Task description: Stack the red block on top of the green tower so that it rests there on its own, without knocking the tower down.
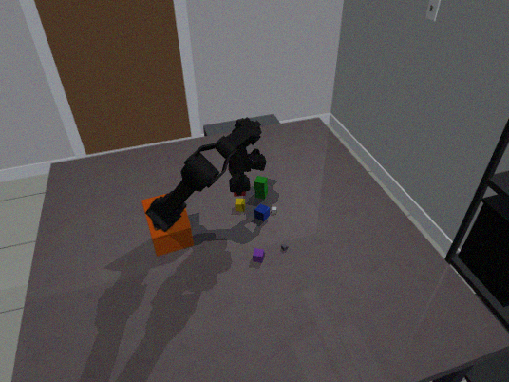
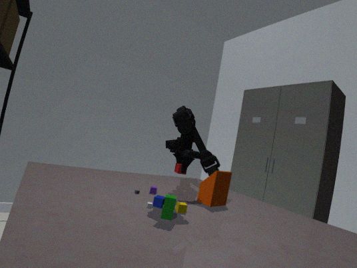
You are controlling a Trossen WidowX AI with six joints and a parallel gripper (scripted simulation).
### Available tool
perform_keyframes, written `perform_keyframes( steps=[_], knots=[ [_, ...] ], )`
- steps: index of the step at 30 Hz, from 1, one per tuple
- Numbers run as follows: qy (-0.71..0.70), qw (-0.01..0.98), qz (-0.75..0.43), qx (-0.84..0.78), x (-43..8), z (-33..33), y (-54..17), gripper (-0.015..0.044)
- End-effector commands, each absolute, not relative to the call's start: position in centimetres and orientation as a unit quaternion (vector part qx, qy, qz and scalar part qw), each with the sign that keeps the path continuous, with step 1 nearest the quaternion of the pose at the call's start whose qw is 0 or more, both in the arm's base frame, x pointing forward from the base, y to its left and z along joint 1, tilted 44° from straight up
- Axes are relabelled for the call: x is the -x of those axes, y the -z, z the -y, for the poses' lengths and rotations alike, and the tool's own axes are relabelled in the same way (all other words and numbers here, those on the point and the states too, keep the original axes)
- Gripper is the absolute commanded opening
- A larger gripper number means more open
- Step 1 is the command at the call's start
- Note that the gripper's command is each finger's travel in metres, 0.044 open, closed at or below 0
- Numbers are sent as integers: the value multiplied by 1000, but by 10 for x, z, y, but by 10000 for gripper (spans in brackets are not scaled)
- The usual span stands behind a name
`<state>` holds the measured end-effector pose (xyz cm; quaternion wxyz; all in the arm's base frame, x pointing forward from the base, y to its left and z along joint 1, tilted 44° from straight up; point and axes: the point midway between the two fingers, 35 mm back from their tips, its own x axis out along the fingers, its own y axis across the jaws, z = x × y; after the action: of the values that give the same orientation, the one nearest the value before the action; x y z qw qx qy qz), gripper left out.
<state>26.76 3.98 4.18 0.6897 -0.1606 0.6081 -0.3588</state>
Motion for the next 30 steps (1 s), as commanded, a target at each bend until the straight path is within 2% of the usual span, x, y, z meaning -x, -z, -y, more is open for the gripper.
perform_keyframes(
  steps=[1,30],
  knots=[
    [357,690,-610,159,-280,-47,-38,0],
    [358,692,-607,156,-371,-93,19,0]
  ],
)
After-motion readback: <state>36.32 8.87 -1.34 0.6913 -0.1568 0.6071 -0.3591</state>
